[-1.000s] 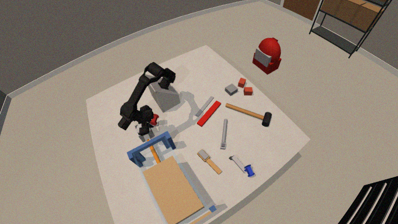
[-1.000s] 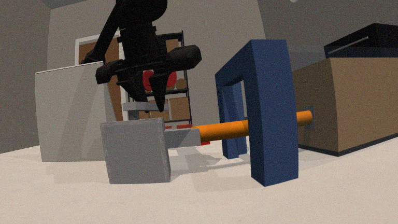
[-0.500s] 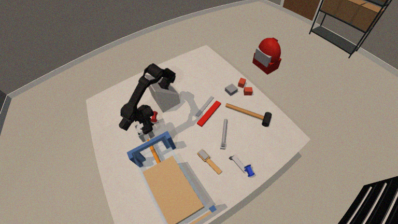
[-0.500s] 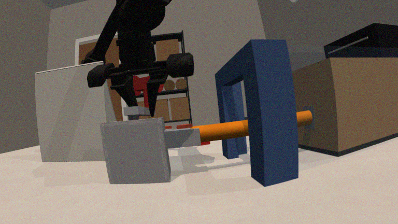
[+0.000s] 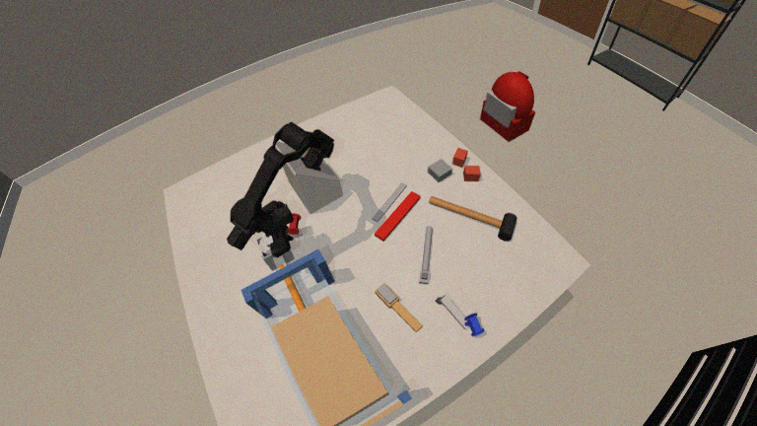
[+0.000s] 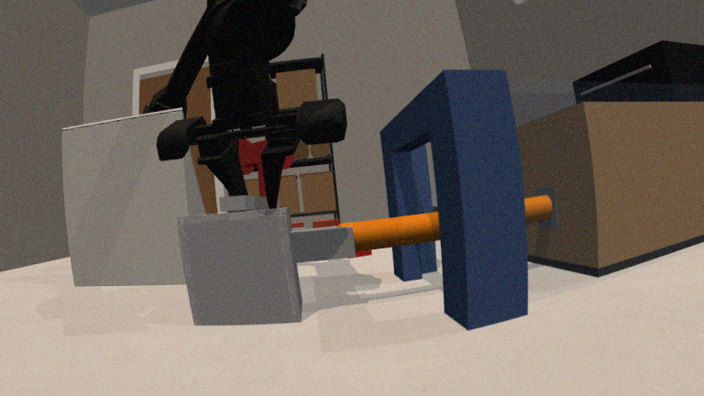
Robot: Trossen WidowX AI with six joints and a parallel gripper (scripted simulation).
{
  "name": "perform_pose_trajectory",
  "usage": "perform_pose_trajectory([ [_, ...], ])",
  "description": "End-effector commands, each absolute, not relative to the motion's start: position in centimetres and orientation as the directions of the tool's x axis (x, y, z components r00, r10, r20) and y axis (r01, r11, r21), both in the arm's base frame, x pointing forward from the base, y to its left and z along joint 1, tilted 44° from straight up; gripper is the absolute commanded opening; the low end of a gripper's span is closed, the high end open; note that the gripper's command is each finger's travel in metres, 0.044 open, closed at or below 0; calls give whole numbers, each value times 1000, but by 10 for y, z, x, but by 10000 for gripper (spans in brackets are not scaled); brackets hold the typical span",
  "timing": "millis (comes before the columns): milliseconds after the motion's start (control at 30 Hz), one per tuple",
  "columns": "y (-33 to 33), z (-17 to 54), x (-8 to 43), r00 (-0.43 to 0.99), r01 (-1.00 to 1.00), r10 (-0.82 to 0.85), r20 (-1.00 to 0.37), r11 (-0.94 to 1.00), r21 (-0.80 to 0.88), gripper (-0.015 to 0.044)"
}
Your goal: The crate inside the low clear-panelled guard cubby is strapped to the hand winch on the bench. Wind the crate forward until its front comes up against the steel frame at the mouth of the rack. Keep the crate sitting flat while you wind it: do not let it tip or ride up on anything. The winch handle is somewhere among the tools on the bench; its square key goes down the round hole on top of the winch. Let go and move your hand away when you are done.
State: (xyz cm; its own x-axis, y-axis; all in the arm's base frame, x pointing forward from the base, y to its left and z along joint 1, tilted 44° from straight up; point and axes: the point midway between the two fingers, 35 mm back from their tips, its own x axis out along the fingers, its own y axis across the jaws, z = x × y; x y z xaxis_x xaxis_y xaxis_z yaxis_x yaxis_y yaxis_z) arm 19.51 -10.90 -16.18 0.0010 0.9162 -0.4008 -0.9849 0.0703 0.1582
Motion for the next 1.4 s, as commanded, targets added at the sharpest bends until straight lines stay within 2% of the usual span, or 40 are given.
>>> perform_pose_trajectory([
  [0, -109, -162, 195, -1, -986, 916, -401, 66, 154, 79],
  [467, -109, -162, 195, -1, -986, 916, -401, 66, 154, 440],
  [667, -124, -148, 198, -11, -987, 890, -455, 64, 150, 440],
  [967, -196, -68, 200, -39, -984, 683, -730, 102, 147, 440],
  [1300, -200, -65, 203, -28, -986, 671, -741, 102, 130, 440],
  [1367, -200, -65, 203, -28, -986, 671, -741, 102, 130, 387],
])
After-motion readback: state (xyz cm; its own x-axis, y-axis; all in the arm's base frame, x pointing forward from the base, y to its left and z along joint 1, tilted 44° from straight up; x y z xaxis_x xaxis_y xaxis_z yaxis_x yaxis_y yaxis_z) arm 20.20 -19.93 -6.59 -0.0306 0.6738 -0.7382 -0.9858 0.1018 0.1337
